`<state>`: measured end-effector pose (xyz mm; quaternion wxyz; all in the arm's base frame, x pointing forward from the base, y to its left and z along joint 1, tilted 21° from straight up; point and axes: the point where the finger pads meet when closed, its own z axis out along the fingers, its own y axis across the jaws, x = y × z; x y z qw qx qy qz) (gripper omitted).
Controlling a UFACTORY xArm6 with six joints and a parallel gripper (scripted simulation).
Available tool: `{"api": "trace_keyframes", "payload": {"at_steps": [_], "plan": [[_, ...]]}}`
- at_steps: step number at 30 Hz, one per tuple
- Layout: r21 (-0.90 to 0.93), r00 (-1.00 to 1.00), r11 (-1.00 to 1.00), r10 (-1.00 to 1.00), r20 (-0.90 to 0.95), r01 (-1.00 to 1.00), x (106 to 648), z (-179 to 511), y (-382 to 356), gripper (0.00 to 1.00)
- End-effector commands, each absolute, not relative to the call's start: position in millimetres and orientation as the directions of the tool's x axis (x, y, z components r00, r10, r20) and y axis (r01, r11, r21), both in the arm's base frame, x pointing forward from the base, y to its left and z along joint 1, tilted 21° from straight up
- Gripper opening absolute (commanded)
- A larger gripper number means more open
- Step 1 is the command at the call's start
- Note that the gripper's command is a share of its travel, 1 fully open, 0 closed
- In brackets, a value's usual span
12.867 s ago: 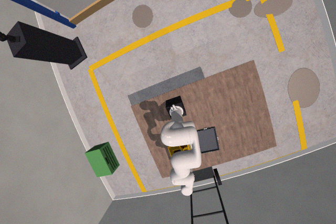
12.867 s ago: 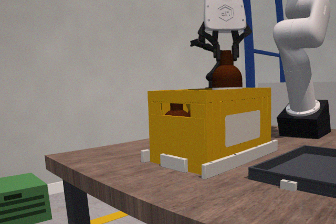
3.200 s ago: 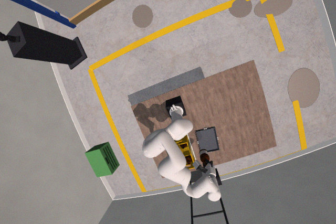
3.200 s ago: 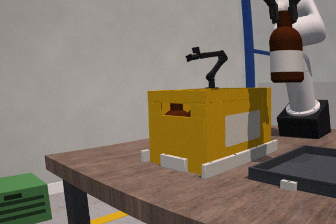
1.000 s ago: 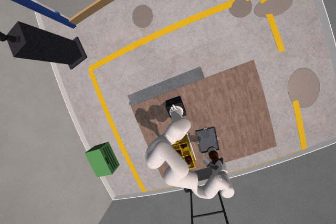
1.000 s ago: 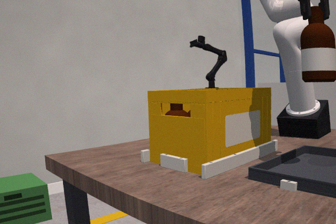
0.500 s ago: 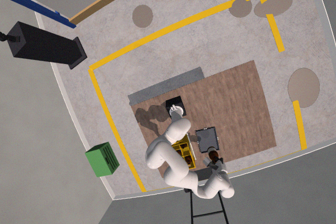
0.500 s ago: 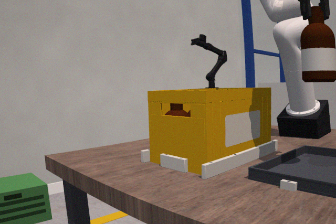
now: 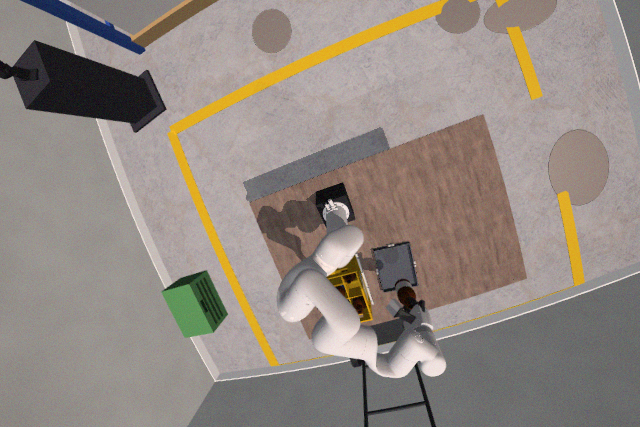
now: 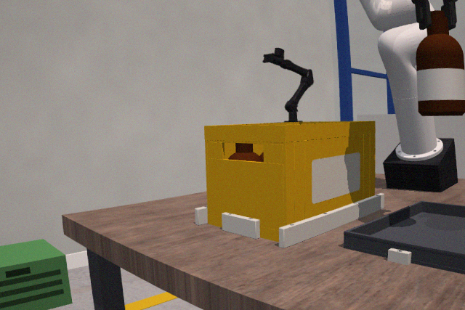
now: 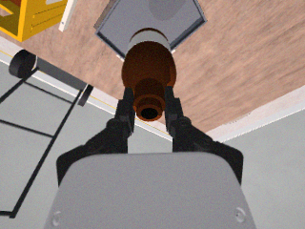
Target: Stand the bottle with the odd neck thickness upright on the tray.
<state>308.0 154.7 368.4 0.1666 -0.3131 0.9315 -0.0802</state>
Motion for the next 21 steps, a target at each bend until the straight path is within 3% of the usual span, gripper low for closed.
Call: {"api": "trace_keyframes", "payload": {"at_steps": [1, 21], "plan": [[-0.254, -0.747, 0.791, -0.610, -0.264, -0.556, 309, 368, 155, 0.00], [-0.254, -0.747, 0.791, -0.610, -0.264, -0.556, 322, 336, 154, 0.00]]}}
